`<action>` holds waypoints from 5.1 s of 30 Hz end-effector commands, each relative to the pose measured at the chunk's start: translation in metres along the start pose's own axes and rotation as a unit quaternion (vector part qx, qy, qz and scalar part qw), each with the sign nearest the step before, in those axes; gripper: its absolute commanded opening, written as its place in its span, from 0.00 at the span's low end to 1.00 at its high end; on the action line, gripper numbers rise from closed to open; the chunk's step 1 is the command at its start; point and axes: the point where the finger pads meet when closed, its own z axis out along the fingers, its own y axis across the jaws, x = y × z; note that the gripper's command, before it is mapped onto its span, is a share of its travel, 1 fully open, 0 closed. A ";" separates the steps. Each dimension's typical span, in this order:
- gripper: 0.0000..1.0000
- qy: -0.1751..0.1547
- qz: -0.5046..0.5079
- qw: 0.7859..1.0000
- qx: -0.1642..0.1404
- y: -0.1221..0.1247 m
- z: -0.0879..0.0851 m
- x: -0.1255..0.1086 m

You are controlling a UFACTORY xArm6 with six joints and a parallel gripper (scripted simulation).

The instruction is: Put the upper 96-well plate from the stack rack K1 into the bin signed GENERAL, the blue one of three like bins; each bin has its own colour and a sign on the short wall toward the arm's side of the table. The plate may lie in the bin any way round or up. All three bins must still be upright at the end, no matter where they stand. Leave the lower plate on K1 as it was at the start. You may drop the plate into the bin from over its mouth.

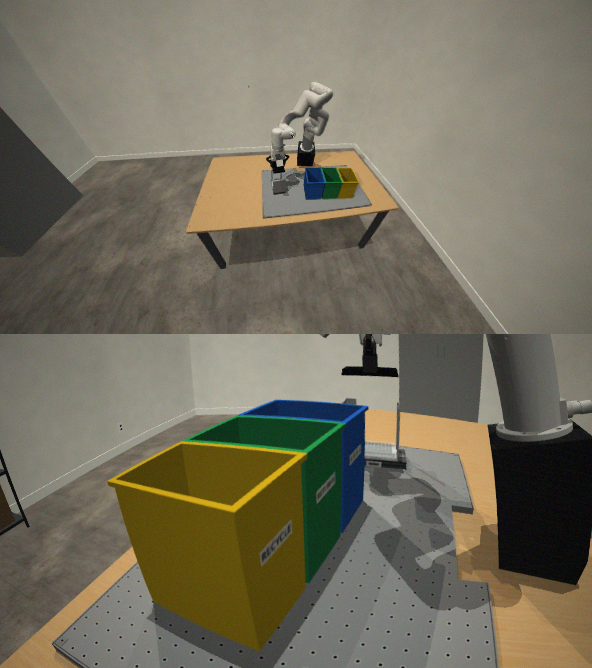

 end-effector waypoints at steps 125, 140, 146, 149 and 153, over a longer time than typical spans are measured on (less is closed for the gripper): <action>0.00 0.002 0.099 0.995 0.000 -0.263 -0.006 0.100; 0.00 0.002 0.099 0.995 0.000 -0.263 -0.006 0.100; 0.00 0.002 0.099 0.995 0.000 -0.262 -0.006 0.100; 0.00 0.002 0.099 0.995 0.000 -0.262 -0.006 0.100; 0.00 0.002 0.099 0.995 0.000 -0.262 -0.006 0.100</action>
